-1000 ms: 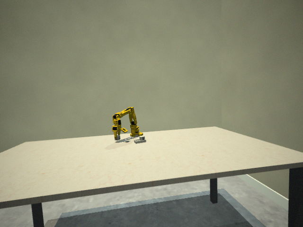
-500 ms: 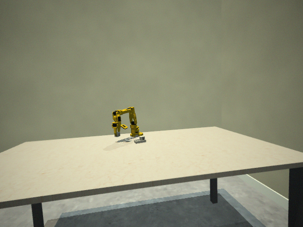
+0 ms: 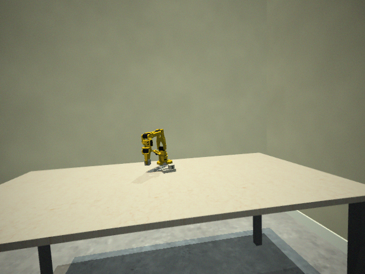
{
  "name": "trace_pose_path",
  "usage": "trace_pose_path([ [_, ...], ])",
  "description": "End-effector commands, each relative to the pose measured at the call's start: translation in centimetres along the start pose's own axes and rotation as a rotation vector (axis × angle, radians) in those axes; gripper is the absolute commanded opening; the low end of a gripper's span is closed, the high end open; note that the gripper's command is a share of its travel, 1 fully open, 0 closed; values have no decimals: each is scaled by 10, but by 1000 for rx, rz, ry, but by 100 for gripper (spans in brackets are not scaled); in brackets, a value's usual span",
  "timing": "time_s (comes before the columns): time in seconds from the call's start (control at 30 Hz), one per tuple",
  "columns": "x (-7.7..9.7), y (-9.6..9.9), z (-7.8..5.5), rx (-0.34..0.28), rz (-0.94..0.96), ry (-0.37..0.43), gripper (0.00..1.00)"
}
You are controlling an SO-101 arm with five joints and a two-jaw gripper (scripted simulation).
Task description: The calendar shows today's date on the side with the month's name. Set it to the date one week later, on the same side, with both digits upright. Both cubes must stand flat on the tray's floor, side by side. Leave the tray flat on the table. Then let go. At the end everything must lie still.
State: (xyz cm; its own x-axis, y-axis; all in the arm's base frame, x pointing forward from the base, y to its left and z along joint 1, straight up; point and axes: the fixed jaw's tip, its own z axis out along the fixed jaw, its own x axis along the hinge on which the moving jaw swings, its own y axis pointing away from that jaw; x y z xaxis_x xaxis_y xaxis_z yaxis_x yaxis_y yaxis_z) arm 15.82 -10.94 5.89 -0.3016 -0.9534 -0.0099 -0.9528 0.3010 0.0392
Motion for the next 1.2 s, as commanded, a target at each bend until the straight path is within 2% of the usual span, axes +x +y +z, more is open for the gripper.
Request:
trace_pose_path([
  [0.0, -27, -12, -11, 63, -149, 18, 0],
  [0.03, -27, -12, -11, 63, -149, 18, 0],
  [0.17, -64, -14, -11, 62, -340, 19, 0],
  [0.27, -86, -11, -11, 61, -453, 20, 0],
  [0.4, -101, -8, -10, 61, -535, 21, 0],
  [1.17, -104, -8, -10, 60, -551, 21, 0],
])
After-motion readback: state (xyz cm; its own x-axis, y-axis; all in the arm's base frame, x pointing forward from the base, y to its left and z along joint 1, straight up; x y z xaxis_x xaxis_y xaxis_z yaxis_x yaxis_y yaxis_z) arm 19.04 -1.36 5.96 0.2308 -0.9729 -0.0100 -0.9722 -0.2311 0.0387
